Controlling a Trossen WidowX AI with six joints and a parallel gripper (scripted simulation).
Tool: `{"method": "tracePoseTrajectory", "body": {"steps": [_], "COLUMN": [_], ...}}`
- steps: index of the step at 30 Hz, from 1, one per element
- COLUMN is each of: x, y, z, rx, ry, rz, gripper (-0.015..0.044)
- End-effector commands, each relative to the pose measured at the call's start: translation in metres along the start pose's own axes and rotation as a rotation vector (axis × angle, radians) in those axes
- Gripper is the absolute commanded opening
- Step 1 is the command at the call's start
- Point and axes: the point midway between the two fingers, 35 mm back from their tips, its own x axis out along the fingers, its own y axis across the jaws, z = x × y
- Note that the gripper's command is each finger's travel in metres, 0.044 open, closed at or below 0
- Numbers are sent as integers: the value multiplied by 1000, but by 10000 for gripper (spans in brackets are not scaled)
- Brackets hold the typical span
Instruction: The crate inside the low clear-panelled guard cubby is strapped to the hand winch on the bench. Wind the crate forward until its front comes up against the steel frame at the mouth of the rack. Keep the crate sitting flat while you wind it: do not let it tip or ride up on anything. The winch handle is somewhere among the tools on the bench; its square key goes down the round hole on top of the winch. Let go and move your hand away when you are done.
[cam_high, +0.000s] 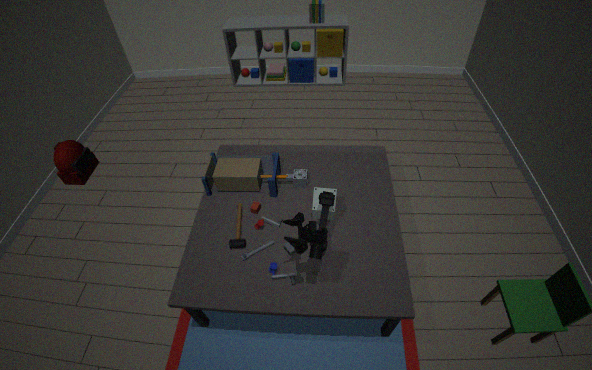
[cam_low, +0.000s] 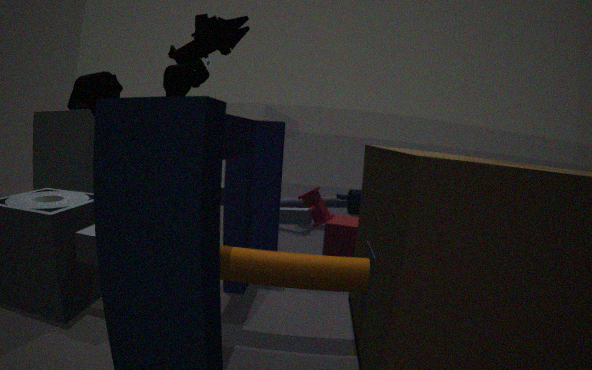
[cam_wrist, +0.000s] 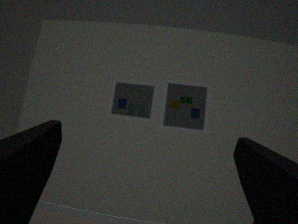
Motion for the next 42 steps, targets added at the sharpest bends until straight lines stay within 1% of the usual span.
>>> {"method": "tracePoseTrajectory", "body": {"steps": [1,2,4,9,14,17,24,30,32,34,39,42], "x": [0,1,5,12,30,45,67,83,89,92,101,105], "y": [-1,-5,-20,-48,-97,-135,-185,-223,-236,-245,-276,-295], "z": [2,10,36,70,99,104,92,68,59,51,12,-23], "rx": [-1,-4,-15,-128,-280,-392,-546,-695,-642,-660,-834,-959], "ry": [-4,-17,-64,-33,62,159,316,469,495,532,705,824], "rz": [-1,-6,-29,-74,-127,-150,-149,-109,-135,-129,-26,82], "gripper": [426,440,440,440,440,440,440,440,440,440,440,440]}}
